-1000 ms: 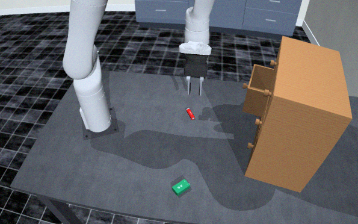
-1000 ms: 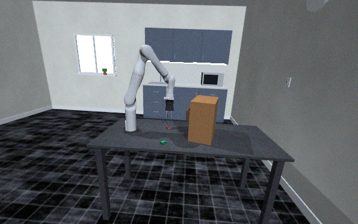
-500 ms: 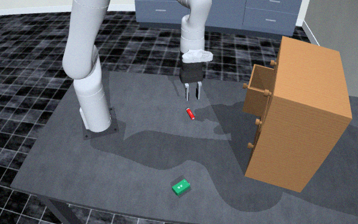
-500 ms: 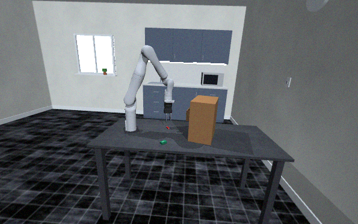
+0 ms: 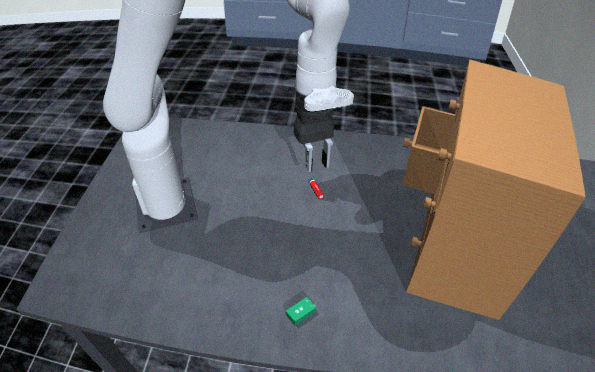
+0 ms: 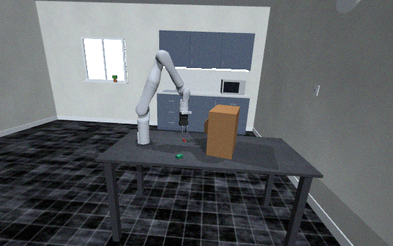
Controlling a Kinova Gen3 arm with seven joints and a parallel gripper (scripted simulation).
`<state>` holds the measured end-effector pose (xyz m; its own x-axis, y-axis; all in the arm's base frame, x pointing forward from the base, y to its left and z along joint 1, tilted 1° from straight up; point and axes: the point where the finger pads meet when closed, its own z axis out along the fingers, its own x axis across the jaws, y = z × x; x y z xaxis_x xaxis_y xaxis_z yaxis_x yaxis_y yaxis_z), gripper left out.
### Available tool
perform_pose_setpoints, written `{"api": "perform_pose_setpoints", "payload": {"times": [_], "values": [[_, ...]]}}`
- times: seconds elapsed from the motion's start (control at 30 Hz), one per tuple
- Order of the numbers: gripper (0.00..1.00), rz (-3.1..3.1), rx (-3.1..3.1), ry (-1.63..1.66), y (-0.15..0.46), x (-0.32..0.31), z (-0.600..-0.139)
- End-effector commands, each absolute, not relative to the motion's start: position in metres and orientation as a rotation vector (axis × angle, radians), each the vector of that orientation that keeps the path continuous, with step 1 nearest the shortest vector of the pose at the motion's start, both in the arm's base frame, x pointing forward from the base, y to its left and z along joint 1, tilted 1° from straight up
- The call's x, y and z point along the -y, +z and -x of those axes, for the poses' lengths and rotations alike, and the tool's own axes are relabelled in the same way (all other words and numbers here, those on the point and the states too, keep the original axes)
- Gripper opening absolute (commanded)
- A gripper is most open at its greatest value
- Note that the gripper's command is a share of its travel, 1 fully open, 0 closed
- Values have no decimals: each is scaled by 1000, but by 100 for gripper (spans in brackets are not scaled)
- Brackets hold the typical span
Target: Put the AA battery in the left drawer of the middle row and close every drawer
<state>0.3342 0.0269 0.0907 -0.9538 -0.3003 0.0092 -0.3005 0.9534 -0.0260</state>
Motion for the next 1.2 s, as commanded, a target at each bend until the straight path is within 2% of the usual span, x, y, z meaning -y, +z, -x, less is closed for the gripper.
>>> {"api": "perform_pose_setpoints", "payload": {"times": [0.0,0.27,0.3,1.17], "values": [[67,-510,3096,39,89,-27,-334],[67,-517,3095,39,89,-27,-335],[61,-517,3095,39,89,-27,-335],[61,-517,3093,39,86,-27,-333]]}}
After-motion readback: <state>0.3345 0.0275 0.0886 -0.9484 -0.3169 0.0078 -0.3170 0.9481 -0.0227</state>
